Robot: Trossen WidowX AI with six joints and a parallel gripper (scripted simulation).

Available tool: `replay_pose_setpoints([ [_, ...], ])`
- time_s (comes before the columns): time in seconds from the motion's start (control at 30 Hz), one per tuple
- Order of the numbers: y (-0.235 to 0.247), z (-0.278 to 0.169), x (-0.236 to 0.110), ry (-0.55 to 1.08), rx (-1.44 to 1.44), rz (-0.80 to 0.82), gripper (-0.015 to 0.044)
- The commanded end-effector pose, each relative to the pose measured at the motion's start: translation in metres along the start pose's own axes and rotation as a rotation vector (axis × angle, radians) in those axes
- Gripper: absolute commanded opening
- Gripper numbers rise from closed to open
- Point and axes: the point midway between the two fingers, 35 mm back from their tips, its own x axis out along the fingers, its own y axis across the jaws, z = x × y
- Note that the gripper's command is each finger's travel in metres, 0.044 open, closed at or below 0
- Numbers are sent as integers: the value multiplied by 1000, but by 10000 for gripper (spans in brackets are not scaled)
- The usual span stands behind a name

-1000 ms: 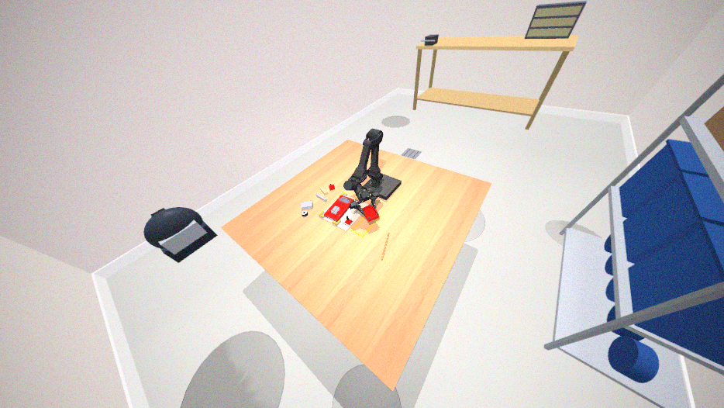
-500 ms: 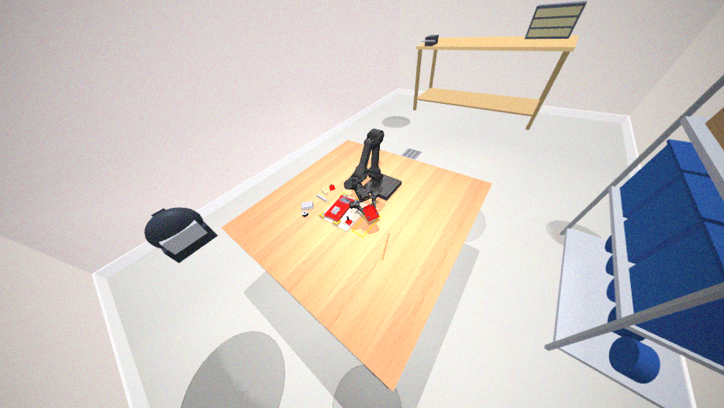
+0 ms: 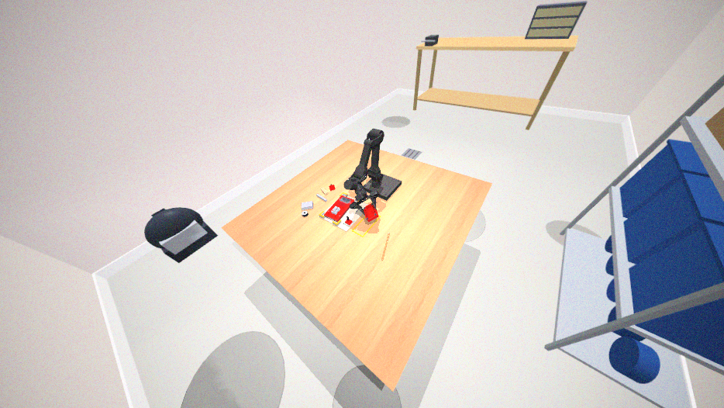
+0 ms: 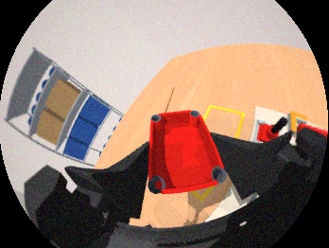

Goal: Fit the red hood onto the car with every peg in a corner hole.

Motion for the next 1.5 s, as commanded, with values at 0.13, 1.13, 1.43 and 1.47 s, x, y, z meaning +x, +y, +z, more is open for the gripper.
replay_pose_setpoints([
  [0.13, 1, 0, 0, -2, 228, 4, 0],
  [1.13, 1, 0, 0, 0, 1186, 5, 0],
  [1.43, 0, 0, 0, 1, 1406, 5, 0],
  [1.47, 0, 0, 0, 1, 1425, 5, 0],
])
